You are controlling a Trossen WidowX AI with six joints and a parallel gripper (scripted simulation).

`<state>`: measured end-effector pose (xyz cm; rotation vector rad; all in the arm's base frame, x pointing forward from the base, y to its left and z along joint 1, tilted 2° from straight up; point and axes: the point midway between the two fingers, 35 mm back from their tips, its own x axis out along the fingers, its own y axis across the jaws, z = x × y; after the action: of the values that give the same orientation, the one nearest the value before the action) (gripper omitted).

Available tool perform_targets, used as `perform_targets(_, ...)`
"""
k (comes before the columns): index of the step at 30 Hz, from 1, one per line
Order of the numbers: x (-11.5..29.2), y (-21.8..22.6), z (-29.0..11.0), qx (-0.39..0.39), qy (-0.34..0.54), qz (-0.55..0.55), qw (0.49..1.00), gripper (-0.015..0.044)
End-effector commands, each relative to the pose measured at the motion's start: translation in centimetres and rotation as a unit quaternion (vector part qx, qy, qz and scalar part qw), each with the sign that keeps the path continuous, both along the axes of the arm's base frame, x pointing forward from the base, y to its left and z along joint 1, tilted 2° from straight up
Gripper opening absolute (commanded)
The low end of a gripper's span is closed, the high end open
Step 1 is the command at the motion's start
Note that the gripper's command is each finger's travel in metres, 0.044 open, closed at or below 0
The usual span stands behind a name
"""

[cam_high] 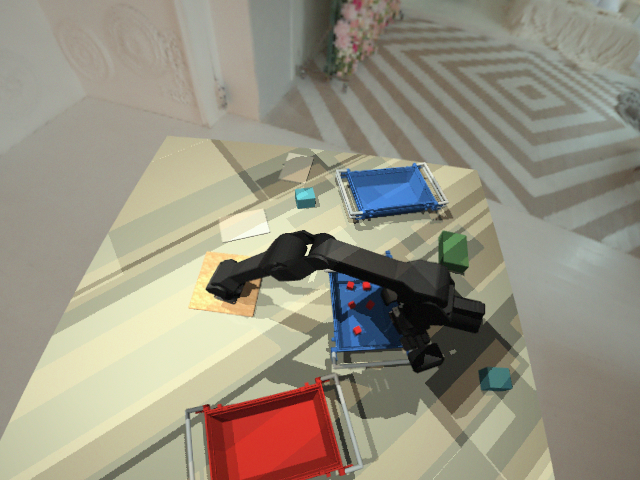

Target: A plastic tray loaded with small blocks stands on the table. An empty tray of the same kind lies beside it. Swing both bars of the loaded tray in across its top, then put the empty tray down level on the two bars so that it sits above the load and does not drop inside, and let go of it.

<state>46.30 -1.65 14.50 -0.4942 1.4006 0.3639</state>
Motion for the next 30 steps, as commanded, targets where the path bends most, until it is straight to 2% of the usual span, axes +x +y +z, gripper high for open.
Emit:
perform_targets(1, -1.2, -5.3, -1.0, 0.013, 0.053, -0.099, 0.994, 0.0089)
perform_targets(11, -1.1, -5.5, -1.4, 0.013, 0.054, -0.102, 0.993, 0.0089)
perform_targets(30, -1.0, -5.7, -5.9, 0.013, 0.054, -0.102, 0.993, 0.0089)
